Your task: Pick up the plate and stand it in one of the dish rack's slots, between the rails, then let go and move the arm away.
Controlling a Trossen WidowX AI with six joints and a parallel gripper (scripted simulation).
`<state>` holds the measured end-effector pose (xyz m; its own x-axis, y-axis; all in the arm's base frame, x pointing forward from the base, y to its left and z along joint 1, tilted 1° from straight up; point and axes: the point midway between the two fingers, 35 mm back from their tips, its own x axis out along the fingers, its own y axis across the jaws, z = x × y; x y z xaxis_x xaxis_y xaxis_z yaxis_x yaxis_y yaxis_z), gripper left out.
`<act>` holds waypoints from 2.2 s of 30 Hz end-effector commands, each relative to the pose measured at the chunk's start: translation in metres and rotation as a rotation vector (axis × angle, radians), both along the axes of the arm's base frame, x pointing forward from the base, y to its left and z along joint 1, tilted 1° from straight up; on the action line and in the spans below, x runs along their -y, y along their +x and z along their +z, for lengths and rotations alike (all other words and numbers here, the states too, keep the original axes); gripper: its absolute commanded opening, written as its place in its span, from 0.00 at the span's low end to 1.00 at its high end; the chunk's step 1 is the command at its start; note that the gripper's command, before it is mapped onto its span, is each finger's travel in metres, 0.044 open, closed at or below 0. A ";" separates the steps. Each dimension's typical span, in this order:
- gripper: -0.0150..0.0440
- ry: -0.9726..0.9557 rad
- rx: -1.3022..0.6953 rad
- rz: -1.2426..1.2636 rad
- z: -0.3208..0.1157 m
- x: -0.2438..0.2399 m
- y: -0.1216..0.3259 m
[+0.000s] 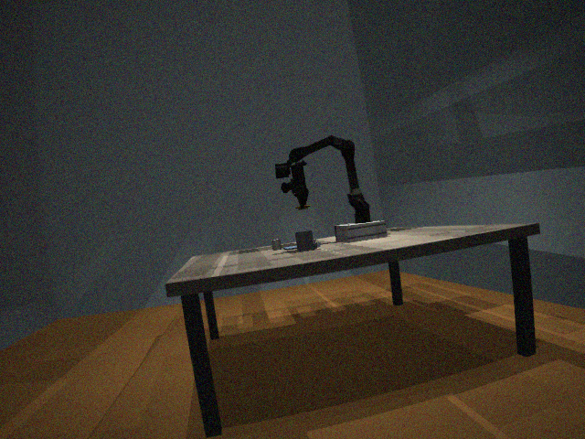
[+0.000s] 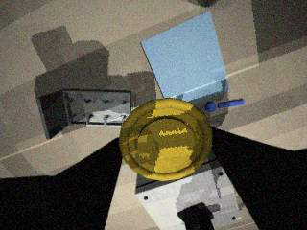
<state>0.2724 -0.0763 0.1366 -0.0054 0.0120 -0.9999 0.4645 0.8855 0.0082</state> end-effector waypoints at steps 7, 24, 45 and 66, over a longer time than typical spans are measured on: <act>0.25 0.002 0.008 -0.156 0.001 -0.027 -0.013; 0.25 0.249 0.106 0.147 -0.049 -0.038 0.005; 0.25 0.509 0.475 0.557 -0.098 -0.051 0.020; 0.25 0.526 1.023 0.913 -0.115 -0.057 0.015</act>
<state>0.2905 -0.0202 0.0232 0.4546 0.7309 -0.5090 -0.5960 0.6743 0.4360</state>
